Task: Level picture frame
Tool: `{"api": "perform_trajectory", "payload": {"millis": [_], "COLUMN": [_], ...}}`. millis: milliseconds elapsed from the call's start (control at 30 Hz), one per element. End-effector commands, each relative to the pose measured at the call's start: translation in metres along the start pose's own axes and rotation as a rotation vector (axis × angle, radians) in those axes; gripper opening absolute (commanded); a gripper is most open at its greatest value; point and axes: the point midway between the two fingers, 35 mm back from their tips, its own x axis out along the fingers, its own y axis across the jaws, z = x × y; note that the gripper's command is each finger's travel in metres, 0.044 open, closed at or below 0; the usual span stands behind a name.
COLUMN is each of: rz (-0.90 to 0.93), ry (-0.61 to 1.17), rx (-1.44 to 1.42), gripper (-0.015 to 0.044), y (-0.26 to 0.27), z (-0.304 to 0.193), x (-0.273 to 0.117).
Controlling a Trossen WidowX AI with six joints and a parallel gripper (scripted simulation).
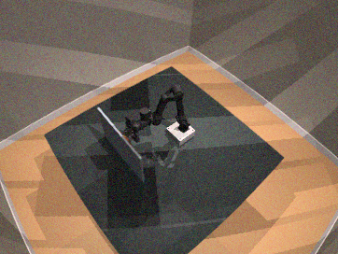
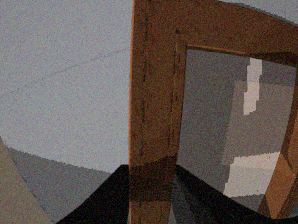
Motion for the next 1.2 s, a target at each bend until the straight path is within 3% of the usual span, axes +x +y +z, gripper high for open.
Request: {"api": "perform_trajectory", "payload": {"millis": [0, 133, 1167], "rz": [0.0, 0.0, 0.0], "ry": [-0.004, -0.004, -0.004], "rx": [0.002, 0.002, 0.002], "gripper": [0.0043, 0.0, 0.0], "y": [-0.0001, -0.0001, 0.0074], "z": [0.0007, 0.0007, -0.0001], "x": [0.0002, 0.0002, 0.0001]}}
